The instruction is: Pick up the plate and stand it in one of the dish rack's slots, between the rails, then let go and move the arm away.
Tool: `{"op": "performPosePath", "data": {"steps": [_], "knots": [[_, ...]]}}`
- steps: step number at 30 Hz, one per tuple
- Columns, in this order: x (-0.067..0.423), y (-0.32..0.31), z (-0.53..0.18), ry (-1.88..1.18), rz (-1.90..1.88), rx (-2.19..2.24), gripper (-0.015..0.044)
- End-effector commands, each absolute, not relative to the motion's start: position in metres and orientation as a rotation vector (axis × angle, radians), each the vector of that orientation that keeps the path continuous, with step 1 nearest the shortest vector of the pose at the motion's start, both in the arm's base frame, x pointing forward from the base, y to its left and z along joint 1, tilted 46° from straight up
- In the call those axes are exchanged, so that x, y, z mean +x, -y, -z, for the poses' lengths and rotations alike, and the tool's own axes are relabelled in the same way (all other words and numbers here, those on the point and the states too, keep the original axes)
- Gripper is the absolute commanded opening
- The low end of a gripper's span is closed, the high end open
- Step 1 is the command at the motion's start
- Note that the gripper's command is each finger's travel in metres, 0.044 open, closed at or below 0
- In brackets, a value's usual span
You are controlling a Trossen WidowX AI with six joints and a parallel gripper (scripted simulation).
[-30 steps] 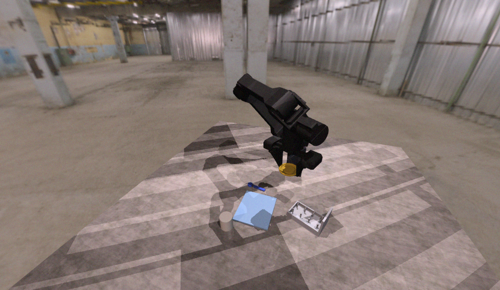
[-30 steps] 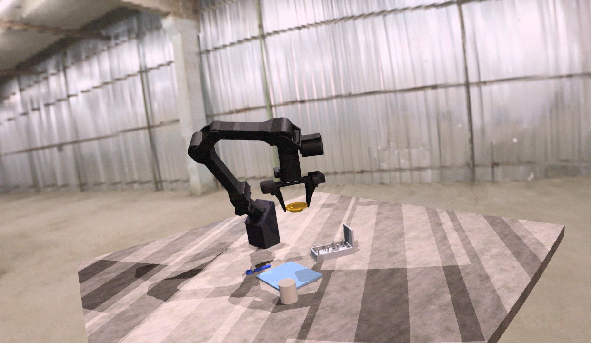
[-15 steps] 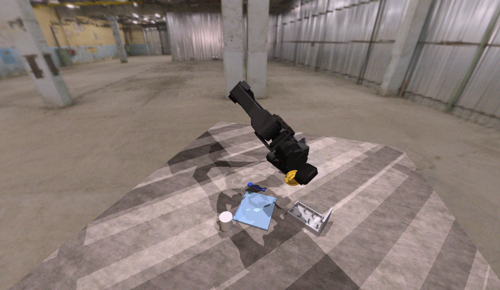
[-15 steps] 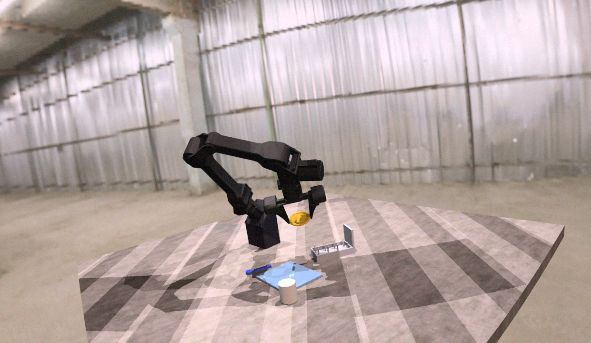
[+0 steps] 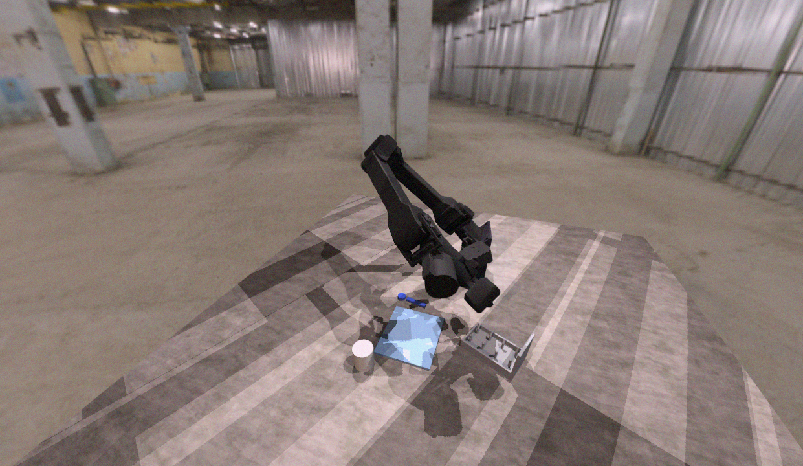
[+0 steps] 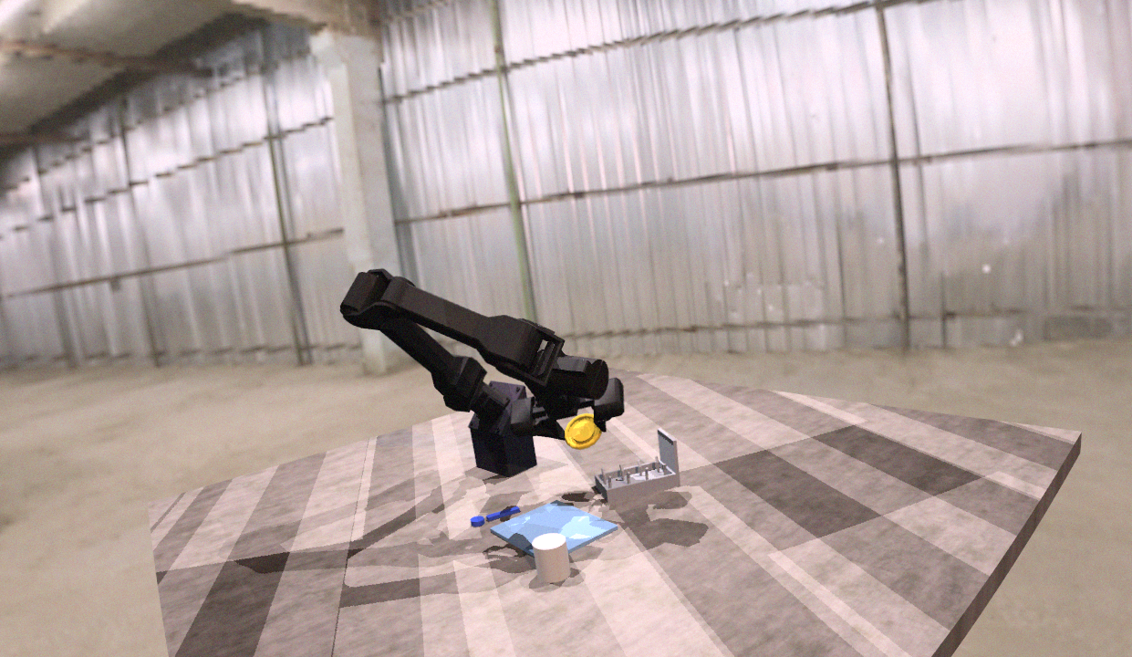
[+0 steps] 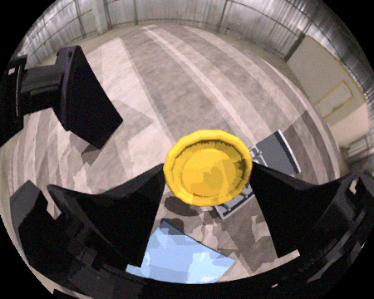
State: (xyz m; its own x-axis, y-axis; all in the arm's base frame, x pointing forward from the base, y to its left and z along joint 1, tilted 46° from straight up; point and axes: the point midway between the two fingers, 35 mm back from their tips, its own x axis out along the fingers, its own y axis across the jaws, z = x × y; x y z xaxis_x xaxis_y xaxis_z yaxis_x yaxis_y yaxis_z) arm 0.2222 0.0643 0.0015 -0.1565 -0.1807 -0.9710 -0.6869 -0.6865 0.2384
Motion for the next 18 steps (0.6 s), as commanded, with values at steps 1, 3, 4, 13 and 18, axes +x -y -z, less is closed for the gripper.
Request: {"op": "performPosePath", "data": {"steps": [1,3,4,13,18], "knots": [[0.221,-0.061,0.004,-0.934,-1.873,-1.670,0.0000],[0.222,-0.060,0.007,-0.910,-1.855,-1.629,0.0000],[0.222,-0.059,0.009,-0.897,-1.845,-1.609,0.0000],[0.226,-0.052,0.019,-0.777,-1.744,-1.452,0.0000],[0.229,-0.048,0.023,-0.706,-1.678,-1.379,0.0000]]}}
